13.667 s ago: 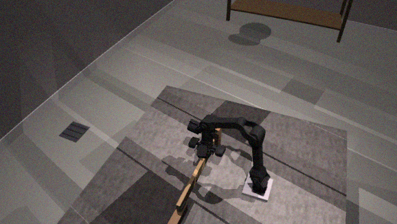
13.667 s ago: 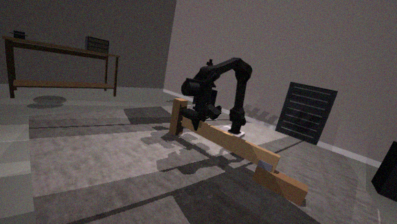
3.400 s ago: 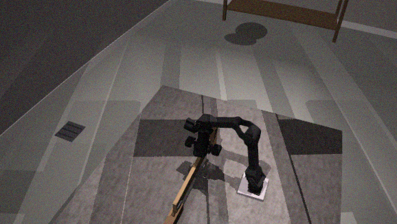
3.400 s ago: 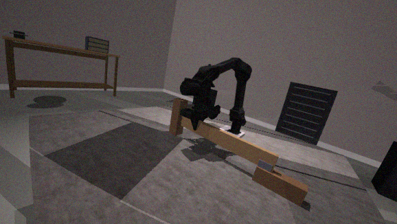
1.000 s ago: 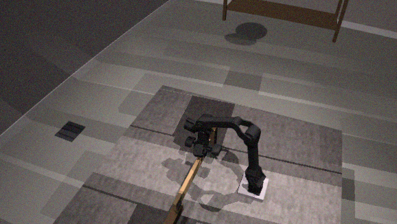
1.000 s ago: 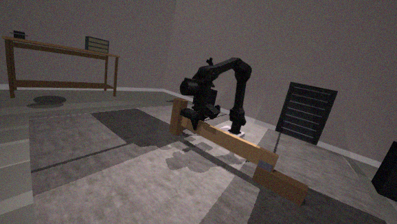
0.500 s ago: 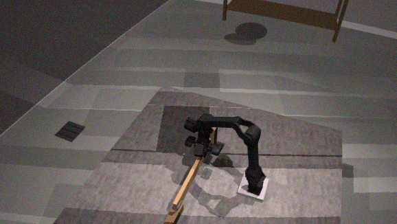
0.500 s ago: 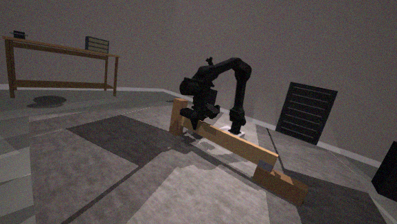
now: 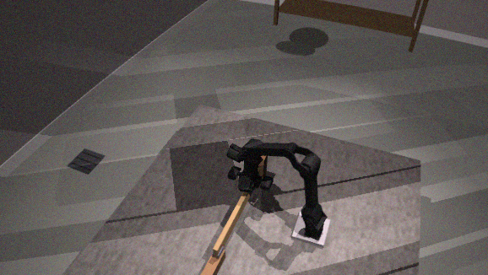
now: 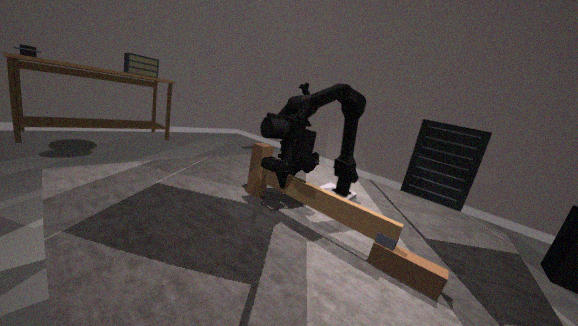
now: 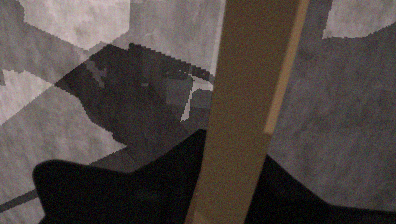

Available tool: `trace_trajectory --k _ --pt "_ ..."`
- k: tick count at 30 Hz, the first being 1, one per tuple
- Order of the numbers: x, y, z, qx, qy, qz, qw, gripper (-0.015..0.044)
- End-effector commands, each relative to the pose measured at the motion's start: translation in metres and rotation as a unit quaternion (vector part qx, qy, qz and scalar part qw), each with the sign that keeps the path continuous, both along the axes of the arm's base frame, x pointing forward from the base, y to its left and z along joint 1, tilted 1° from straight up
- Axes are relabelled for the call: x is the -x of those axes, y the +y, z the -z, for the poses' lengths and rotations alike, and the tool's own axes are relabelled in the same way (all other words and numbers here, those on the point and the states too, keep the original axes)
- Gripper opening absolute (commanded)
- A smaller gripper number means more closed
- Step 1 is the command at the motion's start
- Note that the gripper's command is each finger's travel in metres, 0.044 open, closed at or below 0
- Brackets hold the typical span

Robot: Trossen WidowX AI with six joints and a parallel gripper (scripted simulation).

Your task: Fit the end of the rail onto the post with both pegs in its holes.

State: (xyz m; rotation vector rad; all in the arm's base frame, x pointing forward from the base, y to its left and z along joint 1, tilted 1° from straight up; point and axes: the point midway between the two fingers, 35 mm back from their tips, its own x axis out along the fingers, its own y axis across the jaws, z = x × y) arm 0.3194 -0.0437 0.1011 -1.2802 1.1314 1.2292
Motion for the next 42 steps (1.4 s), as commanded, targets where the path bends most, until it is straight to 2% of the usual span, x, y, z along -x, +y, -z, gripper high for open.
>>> trace_trajectory --k 1,15,32,38,42 --pt "-0.001 -0.003 0.0 0.003 -0.002 0.0 1.0 0.0" --pt "-0.001 -0.007 -0.001 0.003 -0.002 0.0 1.0 0.0" --pt "-0.001 -0.004 0.0 0.001 -0.001 0.0 1.0 0.044" --pt "-0.001 -0.002 -0.002 0.001 -0.001 0.0 1.0 0.044" --pt "0.003 0.025 -0.028 0.001 -0.002 0.0 1.0 0.044"
